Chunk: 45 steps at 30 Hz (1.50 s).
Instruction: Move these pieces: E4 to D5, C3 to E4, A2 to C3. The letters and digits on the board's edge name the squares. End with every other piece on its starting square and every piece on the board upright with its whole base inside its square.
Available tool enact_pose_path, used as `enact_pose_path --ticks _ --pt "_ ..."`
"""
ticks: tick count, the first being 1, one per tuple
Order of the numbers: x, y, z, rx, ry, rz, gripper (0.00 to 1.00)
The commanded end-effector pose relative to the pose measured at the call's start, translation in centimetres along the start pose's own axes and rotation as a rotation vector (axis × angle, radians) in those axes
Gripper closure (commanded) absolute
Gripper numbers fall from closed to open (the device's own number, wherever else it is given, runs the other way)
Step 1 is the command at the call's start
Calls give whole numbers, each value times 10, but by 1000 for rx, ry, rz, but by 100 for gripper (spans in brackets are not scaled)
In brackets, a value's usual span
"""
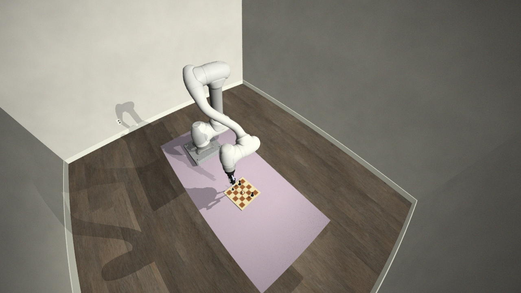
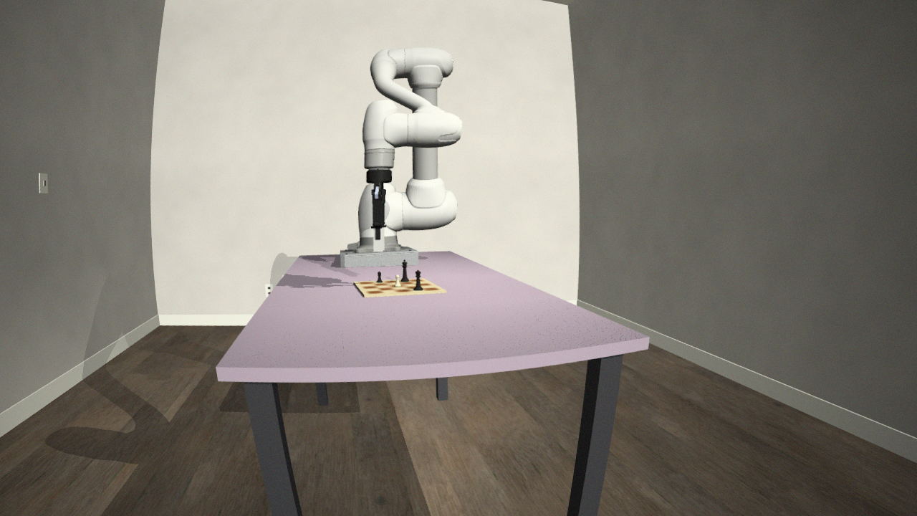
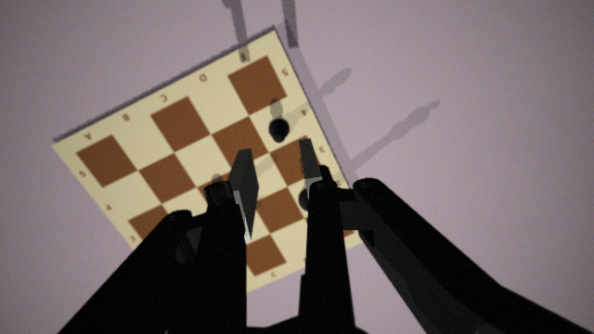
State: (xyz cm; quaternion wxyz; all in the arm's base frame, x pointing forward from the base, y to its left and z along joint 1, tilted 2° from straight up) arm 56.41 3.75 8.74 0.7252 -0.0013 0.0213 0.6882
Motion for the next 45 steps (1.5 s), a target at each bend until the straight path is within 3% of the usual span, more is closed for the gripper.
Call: enact_pose_path --ticks 1,18,45 --pt "0 0 0 0 0 0 80" --pt "0 0 -6 0 -1 0 80" --pt "-1 0 -42 0 -1 0 80"
Point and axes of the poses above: the point where the finger pads meet when closed, its own z axis back along the fingers, its own y axis across the jaws, x = y × z, the point moved 2 cm from there along z, back along the fingers
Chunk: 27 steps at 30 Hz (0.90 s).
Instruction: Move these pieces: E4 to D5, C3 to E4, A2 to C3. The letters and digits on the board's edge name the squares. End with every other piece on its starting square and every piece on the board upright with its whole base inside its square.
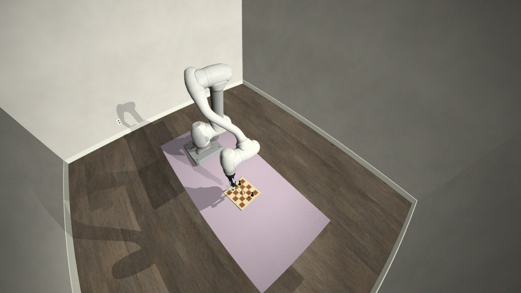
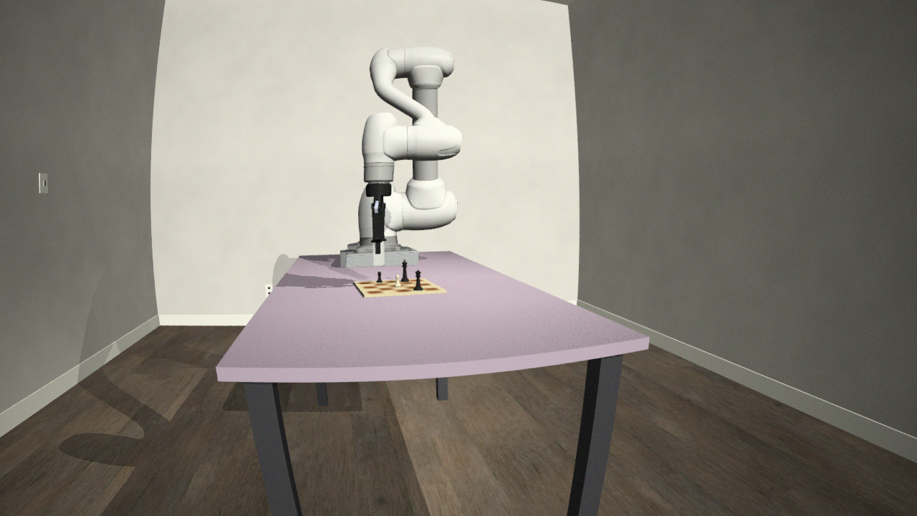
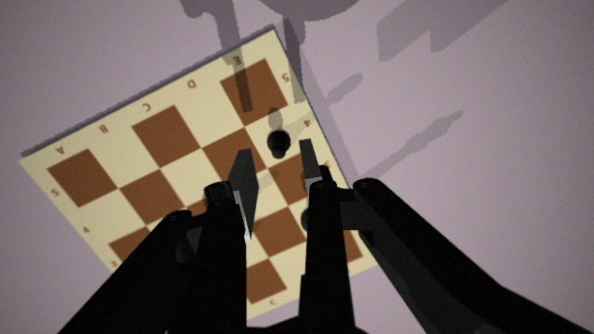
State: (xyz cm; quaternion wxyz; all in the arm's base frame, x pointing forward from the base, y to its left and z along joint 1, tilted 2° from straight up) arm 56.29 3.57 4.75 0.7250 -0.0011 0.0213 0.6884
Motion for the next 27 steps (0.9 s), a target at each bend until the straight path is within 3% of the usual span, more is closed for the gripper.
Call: enact_pose_path --ticks 1,27 --pt "0 0 -3 0 0 0 80" --pt "0 0 -12 0 0 0 80"
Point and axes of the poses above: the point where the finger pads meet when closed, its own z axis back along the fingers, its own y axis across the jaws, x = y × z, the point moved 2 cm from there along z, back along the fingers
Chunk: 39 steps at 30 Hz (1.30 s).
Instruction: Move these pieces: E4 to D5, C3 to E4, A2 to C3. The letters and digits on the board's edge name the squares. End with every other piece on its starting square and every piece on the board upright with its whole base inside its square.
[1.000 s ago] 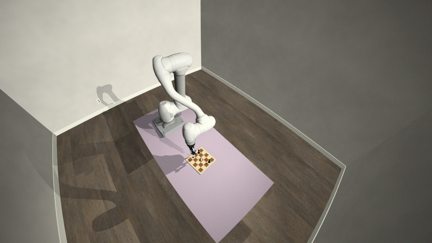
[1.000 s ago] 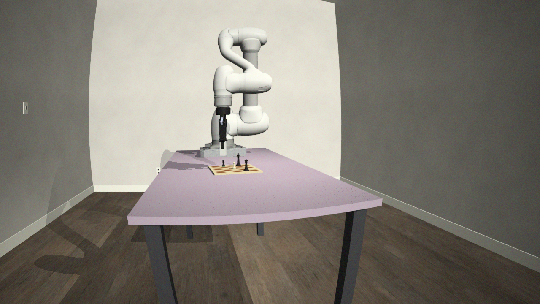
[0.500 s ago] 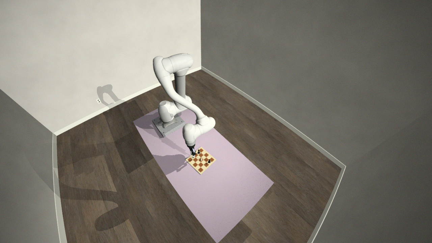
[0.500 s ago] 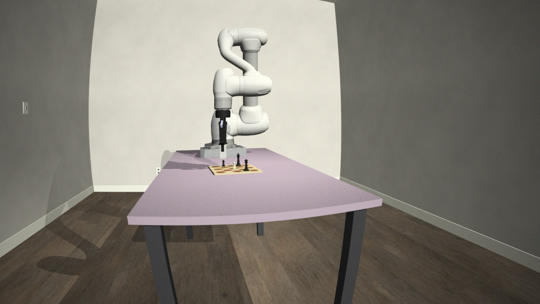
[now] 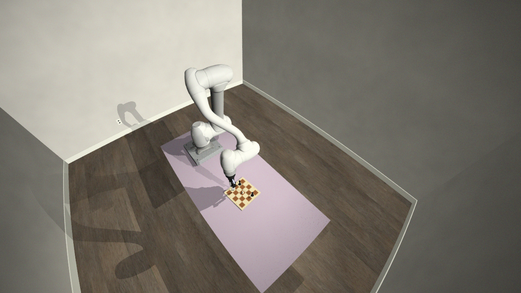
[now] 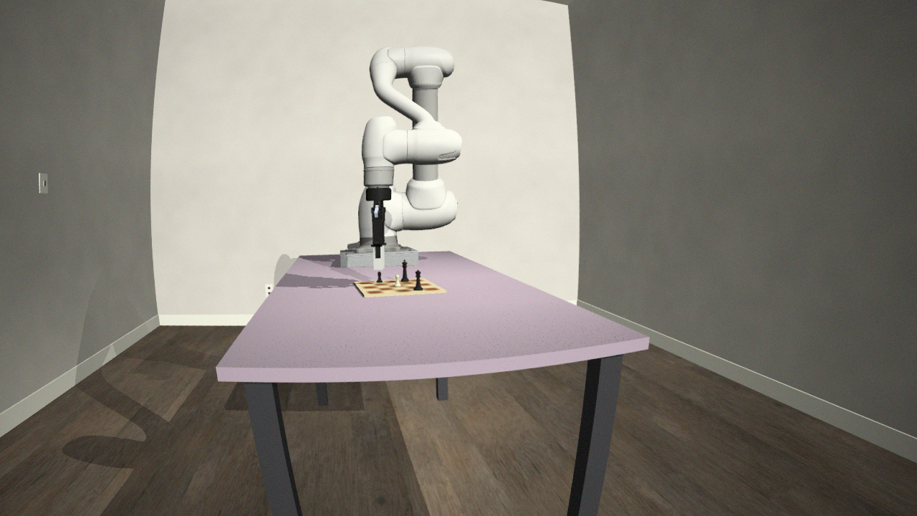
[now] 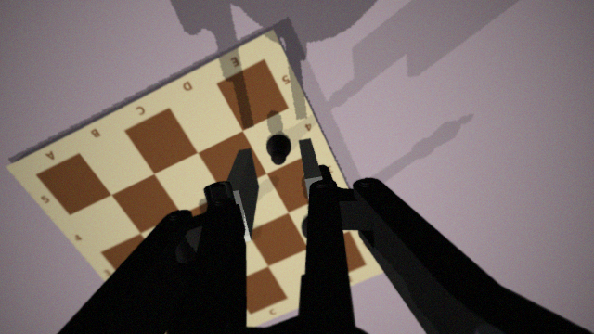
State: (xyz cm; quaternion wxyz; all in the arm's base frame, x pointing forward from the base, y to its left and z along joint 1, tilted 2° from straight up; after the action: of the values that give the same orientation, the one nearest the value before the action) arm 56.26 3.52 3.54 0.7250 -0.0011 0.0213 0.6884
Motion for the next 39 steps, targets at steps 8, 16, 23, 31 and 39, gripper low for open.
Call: enact_pose_path --ticks 8,16,23,31,39 --pt "0 0 0 0 0 0 80" --pt "0 0 0 0 0 0 80" --pt "0 0 0 0 0 0 80" --pt "0 0 0 0 0 0 80" --pt "0 0 -4 0 0 0 80"
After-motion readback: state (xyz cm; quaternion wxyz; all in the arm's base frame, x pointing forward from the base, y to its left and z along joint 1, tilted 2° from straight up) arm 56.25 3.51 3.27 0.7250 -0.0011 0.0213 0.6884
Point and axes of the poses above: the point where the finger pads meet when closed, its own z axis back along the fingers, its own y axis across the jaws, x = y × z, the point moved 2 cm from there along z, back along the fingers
